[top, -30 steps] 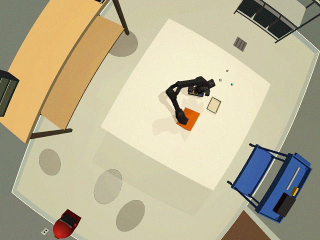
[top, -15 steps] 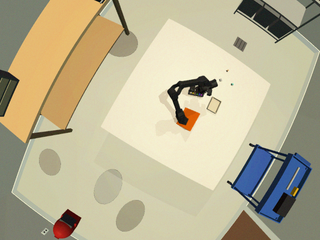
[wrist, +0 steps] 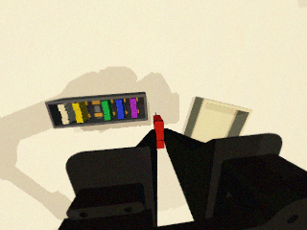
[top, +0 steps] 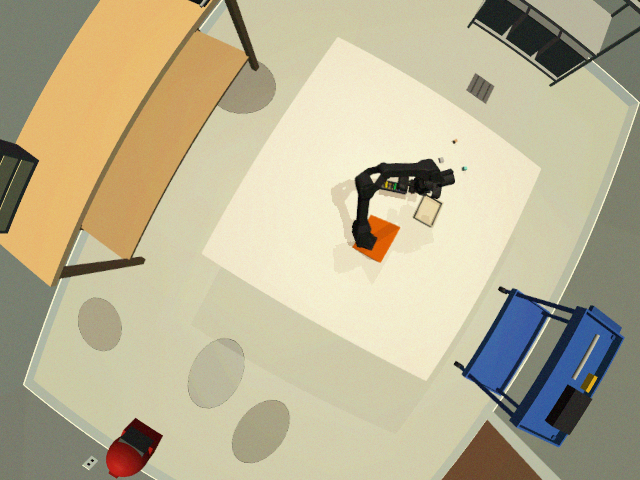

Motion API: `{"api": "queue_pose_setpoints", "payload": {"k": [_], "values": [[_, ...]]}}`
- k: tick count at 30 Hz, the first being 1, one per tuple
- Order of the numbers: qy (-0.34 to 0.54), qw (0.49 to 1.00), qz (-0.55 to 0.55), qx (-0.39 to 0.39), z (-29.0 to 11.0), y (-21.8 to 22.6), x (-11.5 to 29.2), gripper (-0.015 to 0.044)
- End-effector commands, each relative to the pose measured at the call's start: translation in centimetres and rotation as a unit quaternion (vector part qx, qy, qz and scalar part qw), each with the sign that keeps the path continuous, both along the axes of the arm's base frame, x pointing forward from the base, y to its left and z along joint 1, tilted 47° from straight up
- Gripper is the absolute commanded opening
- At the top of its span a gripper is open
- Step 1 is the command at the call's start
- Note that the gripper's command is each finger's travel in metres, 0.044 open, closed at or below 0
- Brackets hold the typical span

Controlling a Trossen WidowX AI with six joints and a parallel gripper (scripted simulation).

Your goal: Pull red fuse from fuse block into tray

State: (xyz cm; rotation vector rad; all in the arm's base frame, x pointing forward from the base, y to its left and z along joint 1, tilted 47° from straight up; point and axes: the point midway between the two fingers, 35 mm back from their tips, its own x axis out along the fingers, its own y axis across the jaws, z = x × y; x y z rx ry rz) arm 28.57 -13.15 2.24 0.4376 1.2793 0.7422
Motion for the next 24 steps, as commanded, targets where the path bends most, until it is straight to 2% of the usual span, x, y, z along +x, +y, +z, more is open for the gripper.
{"api": "queue_pose_setpoints", "payload": {"k": [1,20,24], "values": [[-0.001,1.0,0.003,-0.003,-1.5,-1.5,0.0,0.0],[-0.003,1.0,0.005,0.0,-9.8,-8.1,-2.4,0.0],[-0.003,1.0,0.005,0.0,-10.1,-8.3,-2.5,0.0]]}}
